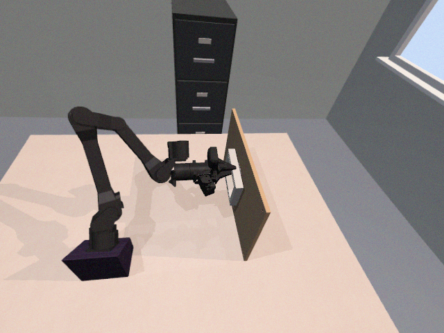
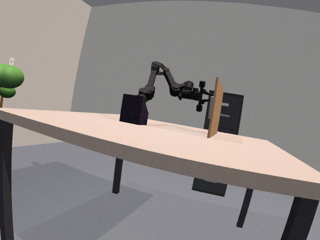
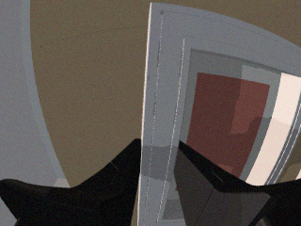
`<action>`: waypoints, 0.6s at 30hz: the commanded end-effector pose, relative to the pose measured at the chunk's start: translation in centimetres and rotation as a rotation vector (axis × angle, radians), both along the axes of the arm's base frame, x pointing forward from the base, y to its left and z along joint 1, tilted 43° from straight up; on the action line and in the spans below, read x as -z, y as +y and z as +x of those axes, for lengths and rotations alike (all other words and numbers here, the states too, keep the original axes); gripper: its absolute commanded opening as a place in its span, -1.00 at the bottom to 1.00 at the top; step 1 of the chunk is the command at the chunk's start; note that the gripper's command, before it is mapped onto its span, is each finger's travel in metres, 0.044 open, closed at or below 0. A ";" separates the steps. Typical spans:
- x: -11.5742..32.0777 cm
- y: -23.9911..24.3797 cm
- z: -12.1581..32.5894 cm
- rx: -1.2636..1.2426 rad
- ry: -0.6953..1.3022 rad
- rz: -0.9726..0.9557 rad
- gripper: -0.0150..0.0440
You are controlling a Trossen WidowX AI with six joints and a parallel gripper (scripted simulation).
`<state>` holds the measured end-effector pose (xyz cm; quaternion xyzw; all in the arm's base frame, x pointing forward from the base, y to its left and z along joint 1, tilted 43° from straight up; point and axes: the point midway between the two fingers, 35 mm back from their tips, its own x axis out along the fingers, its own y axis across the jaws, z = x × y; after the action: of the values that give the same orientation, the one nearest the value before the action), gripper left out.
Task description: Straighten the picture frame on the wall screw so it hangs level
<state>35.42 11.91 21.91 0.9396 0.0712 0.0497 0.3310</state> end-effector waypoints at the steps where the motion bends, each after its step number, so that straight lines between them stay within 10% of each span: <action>1: 0.0 0.0 0.0 0.000 -0.006 -0.038 -0.49; 18: 0.0 0.0 0.0 0.004 -0.019 -0.116 -0.49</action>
<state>35.41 11.90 21.96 0.9226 0.0686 0.0534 0.3760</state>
